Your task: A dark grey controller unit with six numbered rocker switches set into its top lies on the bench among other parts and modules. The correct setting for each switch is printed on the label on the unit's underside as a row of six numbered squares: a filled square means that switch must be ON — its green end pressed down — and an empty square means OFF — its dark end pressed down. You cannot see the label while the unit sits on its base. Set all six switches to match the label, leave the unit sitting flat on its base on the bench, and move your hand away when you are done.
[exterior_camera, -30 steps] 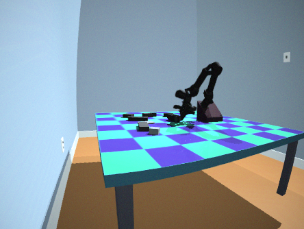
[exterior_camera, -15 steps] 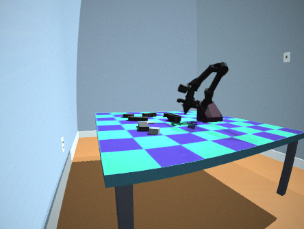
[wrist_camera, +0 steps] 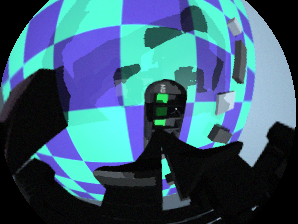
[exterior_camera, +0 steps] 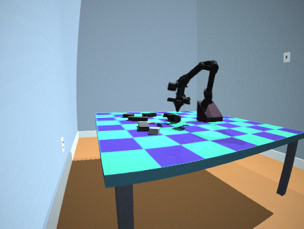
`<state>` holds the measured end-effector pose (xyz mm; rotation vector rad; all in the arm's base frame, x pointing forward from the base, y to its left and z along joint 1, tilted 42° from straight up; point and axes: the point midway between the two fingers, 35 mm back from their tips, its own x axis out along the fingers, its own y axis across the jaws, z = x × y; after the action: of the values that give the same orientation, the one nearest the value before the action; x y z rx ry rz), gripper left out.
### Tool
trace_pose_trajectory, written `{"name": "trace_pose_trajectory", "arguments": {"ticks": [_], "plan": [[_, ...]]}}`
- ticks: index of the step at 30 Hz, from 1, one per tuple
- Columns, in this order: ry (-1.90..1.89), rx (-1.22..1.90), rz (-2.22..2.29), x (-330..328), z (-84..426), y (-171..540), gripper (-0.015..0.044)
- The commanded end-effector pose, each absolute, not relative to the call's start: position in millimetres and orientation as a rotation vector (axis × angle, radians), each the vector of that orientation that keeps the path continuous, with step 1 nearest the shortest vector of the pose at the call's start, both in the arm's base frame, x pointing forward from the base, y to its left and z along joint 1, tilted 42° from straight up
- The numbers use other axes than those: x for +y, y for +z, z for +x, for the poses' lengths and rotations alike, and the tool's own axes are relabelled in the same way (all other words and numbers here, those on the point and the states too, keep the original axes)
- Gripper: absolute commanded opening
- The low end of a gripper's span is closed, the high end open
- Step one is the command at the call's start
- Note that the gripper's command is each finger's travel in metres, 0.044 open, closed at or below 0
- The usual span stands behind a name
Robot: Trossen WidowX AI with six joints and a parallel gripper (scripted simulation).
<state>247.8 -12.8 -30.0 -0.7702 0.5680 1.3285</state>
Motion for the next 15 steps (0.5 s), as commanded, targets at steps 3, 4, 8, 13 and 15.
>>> {"name": "trace_pose_trajectory", "arguments": {"ticks": [3, 4, 8, 13, 15], "plan": [[1.411, 0.636, -0.714, -28.5, 274.4, -39.4, 0.0], [1.424, 0.646, -0.703, -30.7, 278.3, -41.2, 0.0], [1.477, 0.686, -0.66, -38.8, 292.8, -48.9, 0.0], [1.544, 0.734, -0.604, -47.5, 308.5, -60.3, 0.0], [1.571, 0.752, -0.582, -50.5, 313.9, -65.3, 0.0]]}}
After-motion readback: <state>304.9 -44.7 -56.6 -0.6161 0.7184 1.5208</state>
